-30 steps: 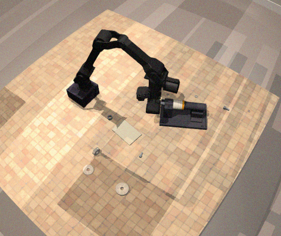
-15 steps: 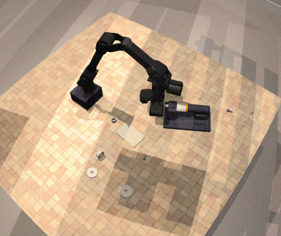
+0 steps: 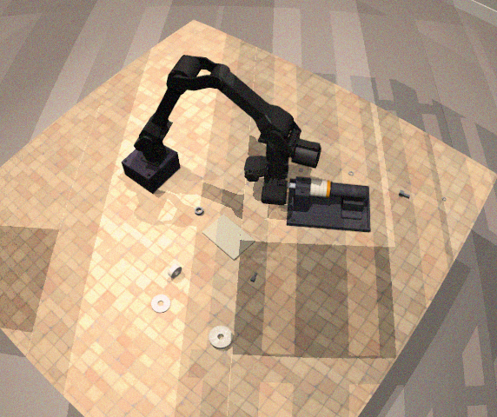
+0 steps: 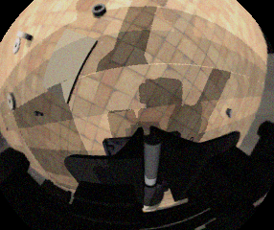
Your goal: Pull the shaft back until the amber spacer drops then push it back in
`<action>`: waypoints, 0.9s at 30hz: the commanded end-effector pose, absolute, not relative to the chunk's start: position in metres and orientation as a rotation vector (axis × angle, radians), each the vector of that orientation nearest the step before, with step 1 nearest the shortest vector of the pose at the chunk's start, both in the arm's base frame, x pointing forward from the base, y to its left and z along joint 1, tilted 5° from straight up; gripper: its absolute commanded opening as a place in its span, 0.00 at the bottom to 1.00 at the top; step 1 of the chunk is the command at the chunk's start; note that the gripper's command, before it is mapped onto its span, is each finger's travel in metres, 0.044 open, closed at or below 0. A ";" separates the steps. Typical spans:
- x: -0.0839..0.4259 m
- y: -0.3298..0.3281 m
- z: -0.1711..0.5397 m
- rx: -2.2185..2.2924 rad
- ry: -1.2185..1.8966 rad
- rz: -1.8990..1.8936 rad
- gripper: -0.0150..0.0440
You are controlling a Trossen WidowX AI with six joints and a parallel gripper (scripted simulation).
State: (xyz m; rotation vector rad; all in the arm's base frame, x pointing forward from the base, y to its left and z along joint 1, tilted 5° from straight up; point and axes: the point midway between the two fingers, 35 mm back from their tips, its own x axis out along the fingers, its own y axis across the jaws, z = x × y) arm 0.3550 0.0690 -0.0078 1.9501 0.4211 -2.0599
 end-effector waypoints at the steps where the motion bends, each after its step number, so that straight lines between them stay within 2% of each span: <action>1: 0.353 0.068 -0.007 1.942 0.422 -2.058 0.25; 27: 0.351 0.067 -0.007 1.942 0.422 -2.058 0.25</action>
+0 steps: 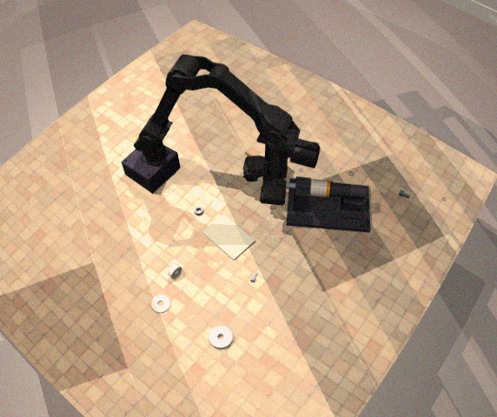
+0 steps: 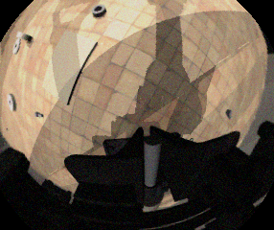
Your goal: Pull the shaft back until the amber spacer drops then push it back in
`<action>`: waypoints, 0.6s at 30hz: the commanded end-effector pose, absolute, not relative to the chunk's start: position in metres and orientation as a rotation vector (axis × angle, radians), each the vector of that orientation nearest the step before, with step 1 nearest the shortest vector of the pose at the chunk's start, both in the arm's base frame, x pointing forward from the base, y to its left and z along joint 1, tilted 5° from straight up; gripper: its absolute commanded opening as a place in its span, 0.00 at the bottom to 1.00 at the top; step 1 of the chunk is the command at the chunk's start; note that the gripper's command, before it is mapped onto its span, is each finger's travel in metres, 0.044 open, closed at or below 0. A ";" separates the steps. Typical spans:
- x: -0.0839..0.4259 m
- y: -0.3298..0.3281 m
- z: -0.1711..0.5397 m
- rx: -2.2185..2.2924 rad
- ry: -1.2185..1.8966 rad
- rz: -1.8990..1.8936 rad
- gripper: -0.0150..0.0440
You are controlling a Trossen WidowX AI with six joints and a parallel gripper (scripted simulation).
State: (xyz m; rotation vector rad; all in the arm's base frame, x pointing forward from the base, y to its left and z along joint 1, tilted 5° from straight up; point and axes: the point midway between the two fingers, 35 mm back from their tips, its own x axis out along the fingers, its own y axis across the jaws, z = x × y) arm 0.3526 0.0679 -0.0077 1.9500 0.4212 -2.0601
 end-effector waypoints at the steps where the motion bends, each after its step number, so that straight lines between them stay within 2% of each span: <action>1: 0.351 0.067 -0.007 1.942 0.422 -2.058 0.25; 18: 0.349 0.066 -0.007 1.942 0.422 -2.058 0.25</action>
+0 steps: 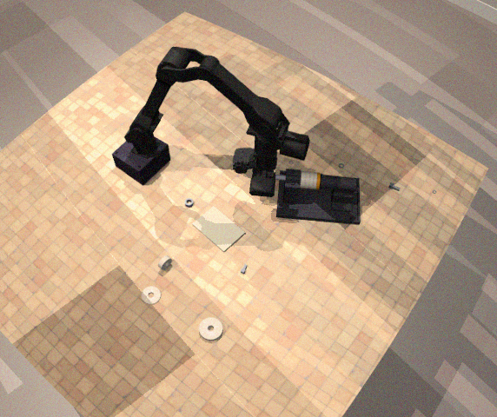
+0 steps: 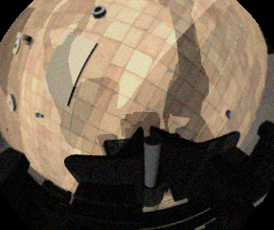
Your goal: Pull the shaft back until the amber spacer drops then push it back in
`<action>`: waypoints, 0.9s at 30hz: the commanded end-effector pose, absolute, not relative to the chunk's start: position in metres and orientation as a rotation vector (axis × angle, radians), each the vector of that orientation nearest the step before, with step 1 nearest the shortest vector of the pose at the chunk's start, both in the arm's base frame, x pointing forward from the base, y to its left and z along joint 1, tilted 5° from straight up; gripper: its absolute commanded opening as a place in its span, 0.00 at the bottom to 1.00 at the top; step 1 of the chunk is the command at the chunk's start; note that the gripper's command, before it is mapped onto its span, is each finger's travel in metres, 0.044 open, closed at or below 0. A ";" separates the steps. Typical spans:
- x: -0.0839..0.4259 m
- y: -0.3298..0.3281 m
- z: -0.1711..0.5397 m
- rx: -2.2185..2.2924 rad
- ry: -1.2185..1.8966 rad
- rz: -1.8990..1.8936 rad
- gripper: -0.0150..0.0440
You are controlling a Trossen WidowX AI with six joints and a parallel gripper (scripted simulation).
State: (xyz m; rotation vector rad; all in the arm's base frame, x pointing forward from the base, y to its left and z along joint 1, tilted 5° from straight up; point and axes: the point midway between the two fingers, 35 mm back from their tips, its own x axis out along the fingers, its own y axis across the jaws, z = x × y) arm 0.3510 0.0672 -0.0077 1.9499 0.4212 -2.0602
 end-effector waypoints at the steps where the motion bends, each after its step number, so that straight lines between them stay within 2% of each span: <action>1: 0.349 0.066 -0.007 1.942 0.422 -2.058 0.25; 27: 0.347 0.065 -0.007 1.942 0.422 -2.058 0.25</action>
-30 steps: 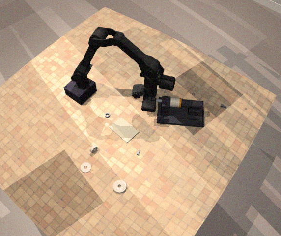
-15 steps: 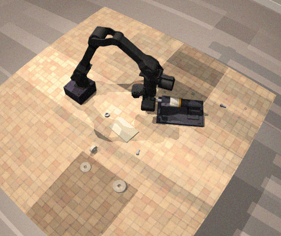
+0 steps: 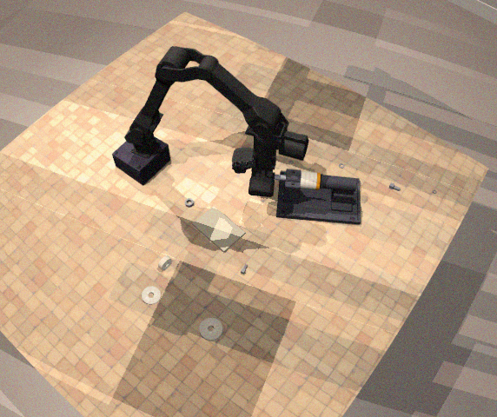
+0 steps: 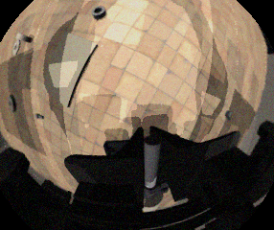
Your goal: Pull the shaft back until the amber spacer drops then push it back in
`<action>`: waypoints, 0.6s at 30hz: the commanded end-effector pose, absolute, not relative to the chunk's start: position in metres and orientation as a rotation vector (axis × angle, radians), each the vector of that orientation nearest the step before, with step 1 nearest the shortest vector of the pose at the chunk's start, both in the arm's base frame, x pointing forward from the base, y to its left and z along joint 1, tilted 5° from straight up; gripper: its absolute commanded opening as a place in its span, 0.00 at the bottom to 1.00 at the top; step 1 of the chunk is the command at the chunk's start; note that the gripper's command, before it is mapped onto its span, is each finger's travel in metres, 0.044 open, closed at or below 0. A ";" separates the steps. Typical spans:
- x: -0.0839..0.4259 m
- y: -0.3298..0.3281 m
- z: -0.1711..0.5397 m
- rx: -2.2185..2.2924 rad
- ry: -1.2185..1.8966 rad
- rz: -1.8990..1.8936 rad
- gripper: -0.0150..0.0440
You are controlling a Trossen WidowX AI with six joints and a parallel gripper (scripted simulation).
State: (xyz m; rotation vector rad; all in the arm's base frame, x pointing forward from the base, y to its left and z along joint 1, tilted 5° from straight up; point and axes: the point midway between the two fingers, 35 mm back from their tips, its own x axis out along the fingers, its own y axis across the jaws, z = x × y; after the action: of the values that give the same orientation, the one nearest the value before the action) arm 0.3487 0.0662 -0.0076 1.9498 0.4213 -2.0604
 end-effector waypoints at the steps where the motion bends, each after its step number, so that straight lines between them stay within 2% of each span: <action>1: 0.347 0.065 -0.007 1.942 0.422 -2.058 0.25; 18: 0.345 0.064 -0.007 1.942 0.422 -2.058 0.25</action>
State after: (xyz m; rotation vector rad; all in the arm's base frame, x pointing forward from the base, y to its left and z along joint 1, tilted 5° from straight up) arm 0.3471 0.0655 -0.0075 1.9497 0.4214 -2.0604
